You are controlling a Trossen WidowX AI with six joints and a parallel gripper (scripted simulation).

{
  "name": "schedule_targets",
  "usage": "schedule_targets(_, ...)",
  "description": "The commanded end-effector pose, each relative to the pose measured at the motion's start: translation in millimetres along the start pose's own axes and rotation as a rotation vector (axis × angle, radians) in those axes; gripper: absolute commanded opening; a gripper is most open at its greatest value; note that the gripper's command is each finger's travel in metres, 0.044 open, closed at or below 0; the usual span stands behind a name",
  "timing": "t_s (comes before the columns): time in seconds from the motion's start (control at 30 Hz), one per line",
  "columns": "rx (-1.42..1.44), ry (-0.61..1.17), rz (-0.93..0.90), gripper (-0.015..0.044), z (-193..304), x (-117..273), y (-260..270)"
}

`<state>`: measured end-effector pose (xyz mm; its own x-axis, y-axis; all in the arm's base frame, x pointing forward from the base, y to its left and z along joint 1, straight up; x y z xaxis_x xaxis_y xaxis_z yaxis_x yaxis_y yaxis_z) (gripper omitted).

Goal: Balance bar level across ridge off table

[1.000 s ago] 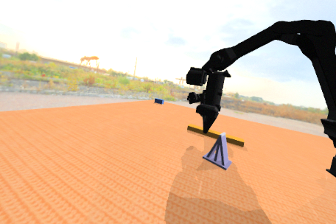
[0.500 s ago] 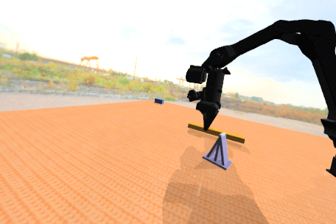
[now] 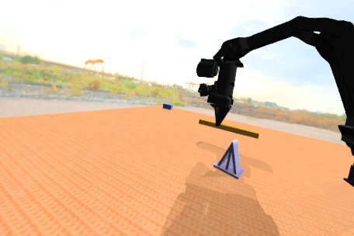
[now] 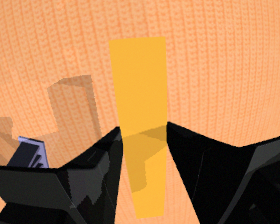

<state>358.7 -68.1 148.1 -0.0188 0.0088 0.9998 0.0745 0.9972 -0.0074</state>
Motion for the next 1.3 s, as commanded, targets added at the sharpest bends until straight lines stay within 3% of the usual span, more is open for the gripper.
schedule_targets(0.0, -0.003, -0.012, -0.002, 0.0000, -0.1, 13.8, 0.3)
schedule_targets(0.73, -0.007, -0.010, -0.004, 0.0000, 5.8, 64.4, 1.6)
schedule_targets(1.27, -0.104, -0.010, -0.010, 0.0000, 5.4, 65.8, 61.3)
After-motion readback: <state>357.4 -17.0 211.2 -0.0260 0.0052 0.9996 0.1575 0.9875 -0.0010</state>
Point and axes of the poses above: the point midway between the two fingers, 35 mm back from their tips, its own x axis back along the fingers, its own y axis across the jaws, z = x × y, the point moved 5 cm from there along x, back along the fingers, and after that the axes turned 1 degree about x, right-handed, at the moved point
